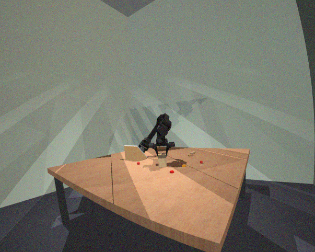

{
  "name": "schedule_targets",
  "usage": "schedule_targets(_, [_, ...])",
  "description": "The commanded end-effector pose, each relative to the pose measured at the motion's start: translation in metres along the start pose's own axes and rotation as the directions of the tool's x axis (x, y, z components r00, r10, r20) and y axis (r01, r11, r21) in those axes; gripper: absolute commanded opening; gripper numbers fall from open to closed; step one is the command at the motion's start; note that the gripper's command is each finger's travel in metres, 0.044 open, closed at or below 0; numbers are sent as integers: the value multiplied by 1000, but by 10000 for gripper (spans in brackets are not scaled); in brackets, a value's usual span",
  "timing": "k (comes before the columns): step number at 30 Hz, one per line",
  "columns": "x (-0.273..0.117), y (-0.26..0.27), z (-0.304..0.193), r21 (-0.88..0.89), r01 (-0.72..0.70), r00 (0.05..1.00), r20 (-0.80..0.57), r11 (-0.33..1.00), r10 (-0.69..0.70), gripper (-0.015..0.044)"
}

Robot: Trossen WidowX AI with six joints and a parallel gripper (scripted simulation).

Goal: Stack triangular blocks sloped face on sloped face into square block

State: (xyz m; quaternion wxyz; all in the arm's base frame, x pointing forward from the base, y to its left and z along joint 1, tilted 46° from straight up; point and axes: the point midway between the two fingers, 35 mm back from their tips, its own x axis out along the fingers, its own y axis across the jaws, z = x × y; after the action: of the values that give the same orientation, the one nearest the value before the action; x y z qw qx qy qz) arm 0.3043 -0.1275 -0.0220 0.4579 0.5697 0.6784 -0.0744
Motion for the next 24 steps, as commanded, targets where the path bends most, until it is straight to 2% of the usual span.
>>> schedule_targets(1, [2,0,0,7,-8,1000,-3,1000,9,0])
schedule_targets(24, [3,0,0,12,-14,1000,-9,1000,14,0])
